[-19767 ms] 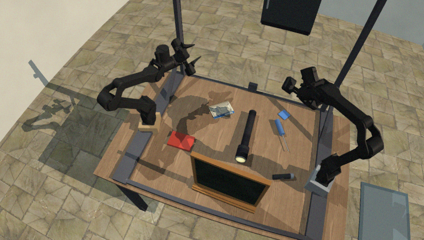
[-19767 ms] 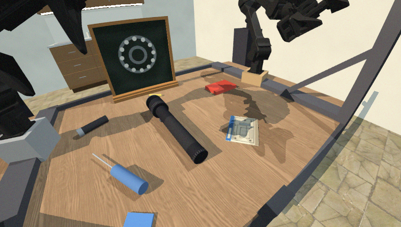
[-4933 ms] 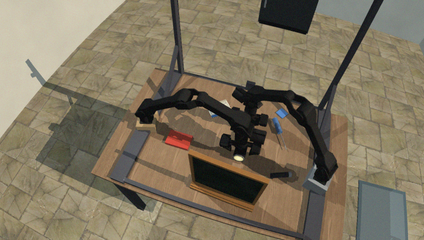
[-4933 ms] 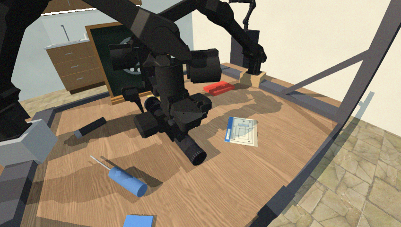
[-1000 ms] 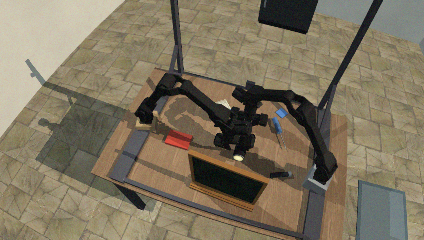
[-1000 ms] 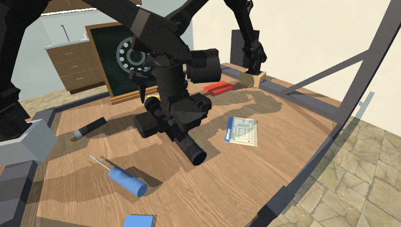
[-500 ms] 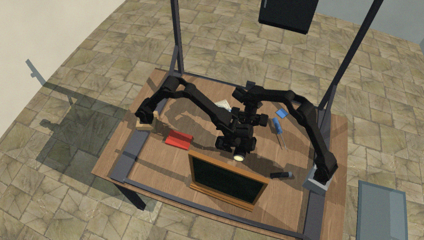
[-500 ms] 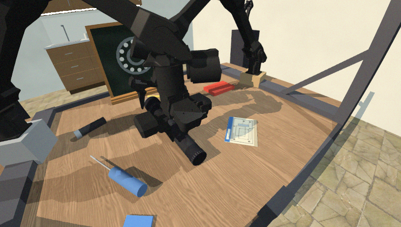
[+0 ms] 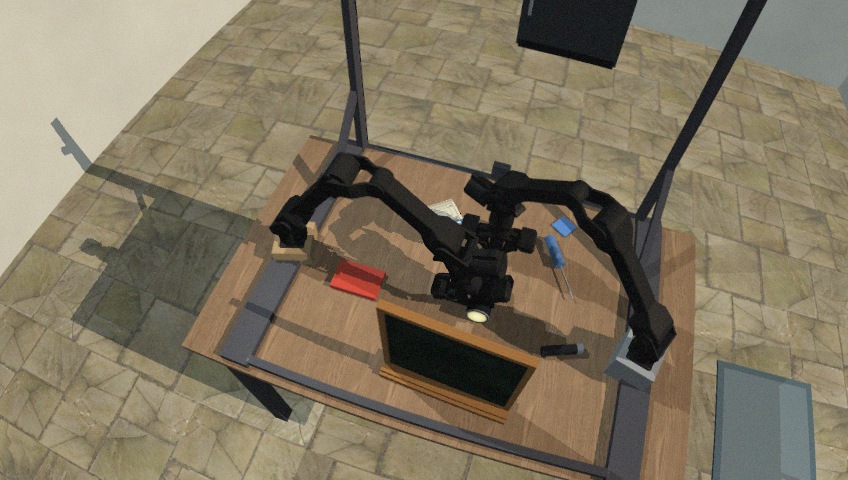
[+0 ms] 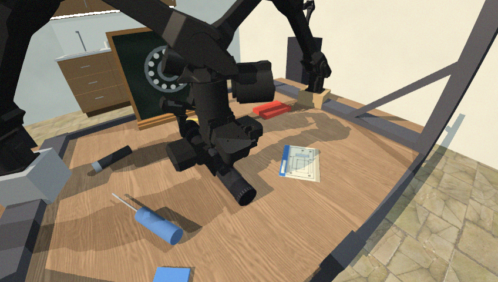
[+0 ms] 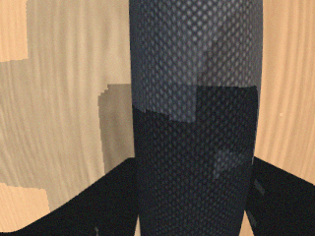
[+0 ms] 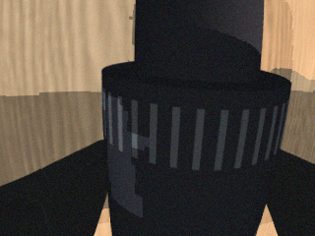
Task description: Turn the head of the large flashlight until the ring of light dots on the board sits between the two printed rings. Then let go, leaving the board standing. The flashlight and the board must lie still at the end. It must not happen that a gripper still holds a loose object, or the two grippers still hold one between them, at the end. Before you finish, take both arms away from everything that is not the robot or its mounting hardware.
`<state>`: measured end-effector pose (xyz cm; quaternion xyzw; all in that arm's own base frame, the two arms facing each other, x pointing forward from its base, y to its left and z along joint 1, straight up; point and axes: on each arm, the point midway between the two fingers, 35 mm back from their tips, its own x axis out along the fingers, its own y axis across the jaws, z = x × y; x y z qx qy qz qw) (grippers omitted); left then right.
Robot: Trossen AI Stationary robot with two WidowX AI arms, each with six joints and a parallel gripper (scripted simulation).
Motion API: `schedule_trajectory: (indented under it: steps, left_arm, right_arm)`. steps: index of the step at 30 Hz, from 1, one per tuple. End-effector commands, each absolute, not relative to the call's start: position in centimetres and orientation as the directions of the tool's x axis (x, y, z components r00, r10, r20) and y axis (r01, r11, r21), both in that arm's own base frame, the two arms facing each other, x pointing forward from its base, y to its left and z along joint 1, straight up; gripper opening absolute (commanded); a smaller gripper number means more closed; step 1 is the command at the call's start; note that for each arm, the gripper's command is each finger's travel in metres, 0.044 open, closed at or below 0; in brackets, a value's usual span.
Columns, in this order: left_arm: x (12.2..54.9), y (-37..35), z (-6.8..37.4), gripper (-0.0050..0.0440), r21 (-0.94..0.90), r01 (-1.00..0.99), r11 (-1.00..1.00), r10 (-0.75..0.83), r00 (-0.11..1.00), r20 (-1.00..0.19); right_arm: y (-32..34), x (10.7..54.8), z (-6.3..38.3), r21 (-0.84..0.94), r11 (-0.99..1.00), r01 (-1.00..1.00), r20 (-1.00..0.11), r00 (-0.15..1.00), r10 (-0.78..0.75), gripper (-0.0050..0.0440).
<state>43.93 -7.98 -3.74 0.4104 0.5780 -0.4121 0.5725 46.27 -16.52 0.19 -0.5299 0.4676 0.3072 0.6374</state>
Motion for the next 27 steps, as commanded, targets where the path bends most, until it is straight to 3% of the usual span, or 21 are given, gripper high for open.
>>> schedule_trajectory:
  steps: [1,27]
  left_arm:
    - [44.47,-8.12,-2.41,0.013,0.02,0.946,0.325,-0.006,0.023,-1.0]
    - [44.47,-8.12,-2.41,0.013,0.02,0.946,0.325,-0.006,0.023,-1.0]
  right_arm:
    - [-16.7,46.82,1.67,-0.42,0.247,-0.873,-0.908,0.404,-0.115,0.0226]
    - [-16.93,47.46,2.02,-0.153,0.266,-0.952,-0.988,0.145,-0.048,0.0226]
